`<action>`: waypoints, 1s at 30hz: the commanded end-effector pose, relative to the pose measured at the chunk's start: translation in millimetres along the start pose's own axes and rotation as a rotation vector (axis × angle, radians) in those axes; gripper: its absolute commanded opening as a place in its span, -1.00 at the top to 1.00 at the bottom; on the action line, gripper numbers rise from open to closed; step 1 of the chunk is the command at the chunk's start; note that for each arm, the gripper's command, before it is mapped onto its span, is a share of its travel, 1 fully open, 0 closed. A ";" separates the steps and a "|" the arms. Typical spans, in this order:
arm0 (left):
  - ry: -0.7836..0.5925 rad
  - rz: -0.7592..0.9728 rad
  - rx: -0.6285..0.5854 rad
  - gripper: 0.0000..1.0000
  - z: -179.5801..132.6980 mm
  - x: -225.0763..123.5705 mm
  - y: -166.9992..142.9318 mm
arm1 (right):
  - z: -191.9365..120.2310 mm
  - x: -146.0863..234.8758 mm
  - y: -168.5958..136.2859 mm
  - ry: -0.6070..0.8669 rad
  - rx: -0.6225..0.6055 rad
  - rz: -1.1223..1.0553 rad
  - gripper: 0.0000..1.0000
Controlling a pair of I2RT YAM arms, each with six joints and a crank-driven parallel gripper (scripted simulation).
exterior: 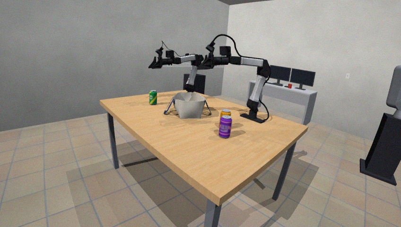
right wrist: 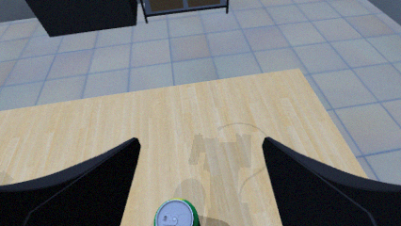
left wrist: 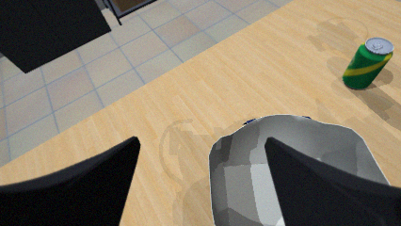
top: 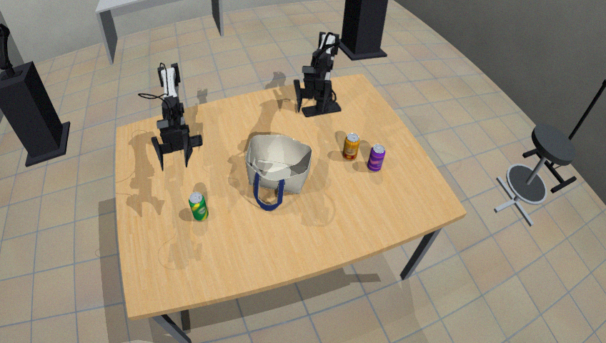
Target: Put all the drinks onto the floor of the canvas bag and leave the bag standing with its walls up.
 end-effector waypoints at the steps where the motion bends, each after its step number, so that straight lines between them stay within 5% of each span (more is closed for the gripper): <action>1: 0.106 -0.061 -0.126 -1.00 -16.6 33.8 20.5 | -16.7 -0.7 8.5 0.039 -0.006 -0.020 -1.00; 13: 0.349 -0.136 -0.214 -1.00 -74.0 116.1 13.9 | -49.4 -7.0 10.4 0.082 0.000 -0.039 -1.00; 14: 0.365 -0.139 -0.229 -1.00 -79.2 121.3 17.3 | -50.0 -9.3 37.1 0.077 -0.072 -0.034 -1.00; 17: 0.476 -0.167 -0.249 -1.00 -102.3 145.0 7.4 | -64.3 -10.0 44.2 0.096 -0.083 -0.041 -1.00; 18: 0.492 -0.171 -0.254 -1.00 -107.0 149.6 5.1 | -64.3 -7.9 25.5 0.106 -0.039 -0.044 -1.00; 23: 0.523 -0.154 -0.265 -1.00 -121.4 160.1 2.9 | -70.0 -6.2 16.3 0.119 -0.024 -0.048 -1.00; 26: 0.521 -0.117 -0.269 -1.00 -123.0 158.1 10.6 | -71.9 -10.8 64.3 0.093 -0.187 -0.039 -1.00; 30: 0.521 -0.118 -0.264 -1.00 -121.7 158.7 9.3 | -72.7 -10.9 65.1 0.093 -0.190 -0.037 -1.00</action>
Point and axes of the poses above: on each arm, the point where the finger pads meet when closed, its own z axis out along the fingers, its own x axis across the jaws, y = z × x, the point moved 5 cm from there along -z, back along the fingers, and after that the axes turned 8 degrees about -z, right-handed, at the moved point
